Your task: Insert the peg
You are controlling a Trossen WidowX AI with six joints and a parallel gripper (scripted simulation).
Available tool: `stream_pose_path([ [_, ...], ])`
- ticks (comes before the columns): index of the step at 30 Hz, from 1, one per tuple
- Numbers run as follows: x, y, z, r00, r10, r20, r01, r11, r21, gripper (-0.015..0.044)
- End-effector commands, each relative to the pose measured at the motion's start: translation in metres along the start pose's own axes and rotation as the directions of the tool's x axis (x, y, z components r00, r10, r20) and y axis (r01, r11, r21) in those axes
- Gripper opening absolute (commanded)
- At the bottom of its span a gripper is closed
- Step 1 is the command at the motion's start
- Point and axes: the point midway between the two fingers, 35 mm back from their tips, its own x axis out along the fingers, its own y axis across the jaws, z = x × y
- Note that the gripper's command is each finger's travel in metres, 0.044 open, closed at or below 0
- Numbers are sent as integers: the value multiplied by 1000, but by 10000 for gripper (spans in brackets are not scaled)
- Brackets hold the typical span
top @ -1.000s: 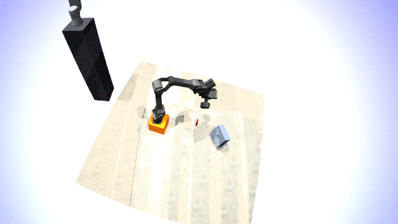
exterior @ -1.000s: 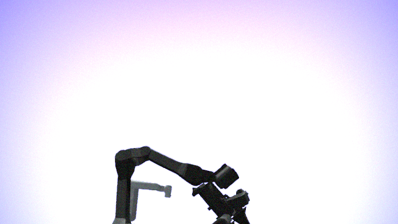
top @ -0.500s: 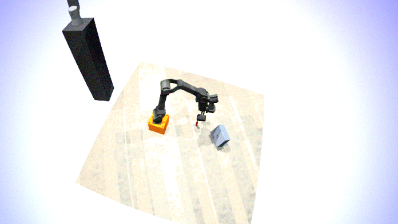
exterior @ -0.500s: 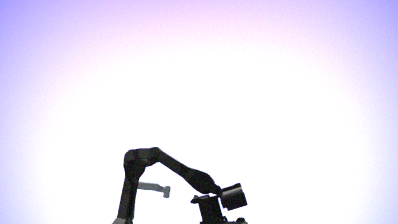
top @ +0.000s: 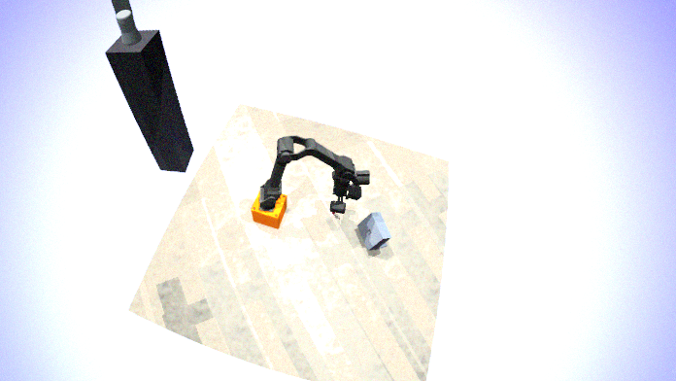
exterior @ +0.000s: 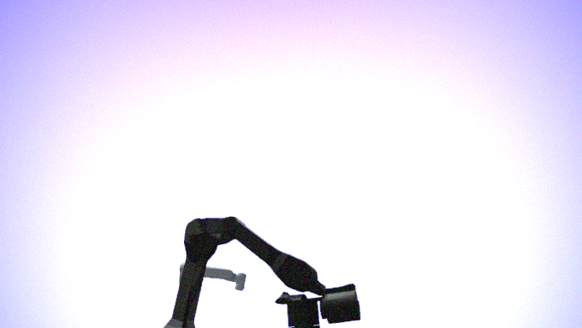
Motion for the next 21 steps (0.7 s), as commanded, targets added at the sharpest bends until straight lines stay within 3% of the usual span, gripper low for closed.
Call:
stream_pose_path([
  [1,7,-1,0,1000,-6,-2,6,1000,-6,440],
  [21,40,-1,0,1000,-6,-2,6,1000,-6,440],
])
